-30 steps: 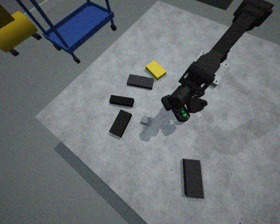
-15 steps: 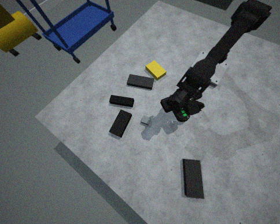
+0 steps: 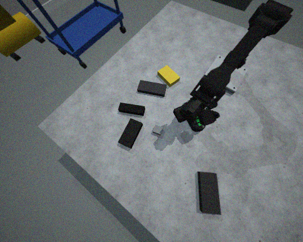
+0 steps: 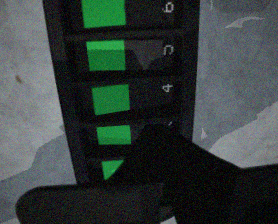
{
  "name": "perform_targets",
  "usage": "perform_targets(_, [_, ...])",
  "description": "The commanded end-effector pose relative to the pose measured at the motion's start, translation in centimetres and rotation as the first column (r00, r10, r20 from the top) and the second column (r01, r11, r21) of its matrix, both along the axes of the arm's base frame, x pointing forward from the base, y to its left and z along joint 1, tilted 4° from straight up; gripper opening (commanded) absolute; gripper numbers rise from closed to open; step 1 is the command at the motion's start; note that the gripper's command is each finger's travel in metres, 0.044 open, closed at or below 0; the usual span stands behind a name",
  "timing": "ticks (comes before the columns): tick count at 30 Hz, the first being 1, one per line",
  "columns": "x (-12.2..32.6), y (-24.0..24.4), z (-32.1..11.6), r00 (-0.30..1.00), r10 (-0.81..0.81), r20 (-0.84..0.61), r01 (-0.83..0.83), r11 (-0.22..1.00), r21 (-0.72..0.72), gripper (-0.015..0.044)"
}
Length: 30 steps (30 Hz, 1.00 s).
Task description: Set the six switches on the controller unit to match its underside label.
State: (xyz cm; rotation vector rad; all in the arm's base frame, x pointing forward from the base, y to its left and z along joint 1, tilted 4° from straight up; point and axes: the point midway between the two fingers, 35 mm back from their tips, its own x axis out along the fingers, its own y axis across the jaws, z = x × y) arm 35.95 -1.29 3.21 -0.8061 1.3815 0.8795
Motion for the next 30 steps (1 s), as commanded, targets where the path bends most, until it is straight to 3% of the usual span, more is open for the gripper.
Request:
perform_targets(1, [-0.1, 0.0, -0.3, 1.000, -0.007, -0.007, 0.007, 1.000, 0.001, 0.0000])
perform_targets(16, [-0.1, 0.0, -0.3, 1.000, -0.007, -0.007, 0.007, 1.000, 0.001, 0.0000])
perform_targets(21, [0.0, -0.2, 4.0, 1.000, -0.006, -0.007, 0.006, 1.000, 0.000, 0.0000])
perform_targets(27, [0.1, 0.0, 4.2, 1.000, -0.007, -0.007, 0.007, 1.000, 0.001, 0.0000])
perform_targets(30, [1.3, 2.7, 4.3, 1.000, -0.007, -0.006, 0.007, 1.000, 0.003, 0.0000])
